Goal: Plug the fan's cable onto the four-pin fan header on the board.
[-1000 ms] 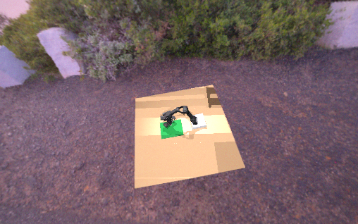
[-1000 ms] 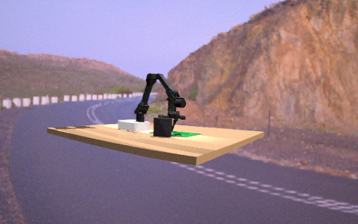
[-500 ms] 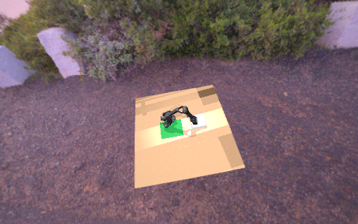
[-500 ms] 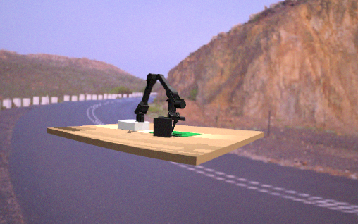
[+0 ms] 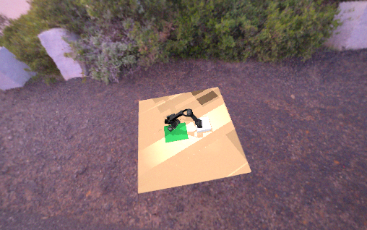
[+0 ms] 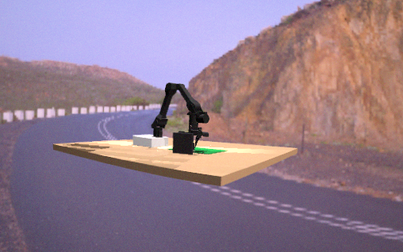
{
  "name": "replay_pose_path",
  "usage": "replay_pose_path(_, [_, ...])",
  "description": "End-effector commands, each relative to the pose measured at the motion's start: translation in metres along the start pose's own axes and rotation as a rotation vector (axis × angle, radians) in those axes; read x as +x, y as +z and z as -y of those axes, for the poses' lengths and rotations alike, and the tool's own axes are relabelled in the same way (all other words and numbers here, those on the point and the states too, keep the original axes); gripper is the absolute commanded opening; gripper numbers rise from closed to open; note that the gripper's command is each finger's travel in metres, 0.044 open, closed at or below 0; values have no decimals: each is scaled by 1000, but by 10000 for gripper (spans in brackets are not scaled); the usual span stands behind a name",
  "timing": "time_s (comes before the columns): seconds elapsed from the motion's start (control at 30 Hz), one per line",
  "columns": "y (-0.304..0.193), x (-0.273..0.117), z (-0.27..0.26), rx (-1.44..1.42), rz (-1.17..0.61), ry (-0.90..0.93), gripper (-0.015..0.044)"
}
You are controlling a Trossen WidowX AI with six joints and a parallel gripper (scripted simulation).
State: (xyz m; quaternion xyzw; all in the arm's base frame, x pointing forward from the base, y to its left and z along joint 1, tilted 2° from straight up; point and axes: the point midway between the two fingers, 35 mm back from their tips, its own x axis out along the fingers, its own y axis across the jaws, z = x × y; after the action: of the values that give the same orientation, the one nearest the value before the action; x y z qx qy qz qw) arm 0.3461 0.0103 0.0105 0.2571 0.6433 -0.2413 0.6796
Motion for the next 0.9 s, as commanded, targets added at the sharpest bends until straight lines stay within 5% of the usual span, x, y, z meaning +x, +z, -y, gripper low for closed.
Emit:
replay_pose_path(0.0, [0, 0, 0, 0, 1, 1, 210])
replay_pose_path(0.07, [0, 0, 0, 0, 1, 1, 260])
replay_pose_path(0.3, [1, -52, 0, 4, -2, 0, 260])
replay_pose_path(0.5, [-2, -55, 0, 5, -2, 0, 260])
replay_pose_path(0.87, [-119, -55, 17, 5, -11, 0, 260])
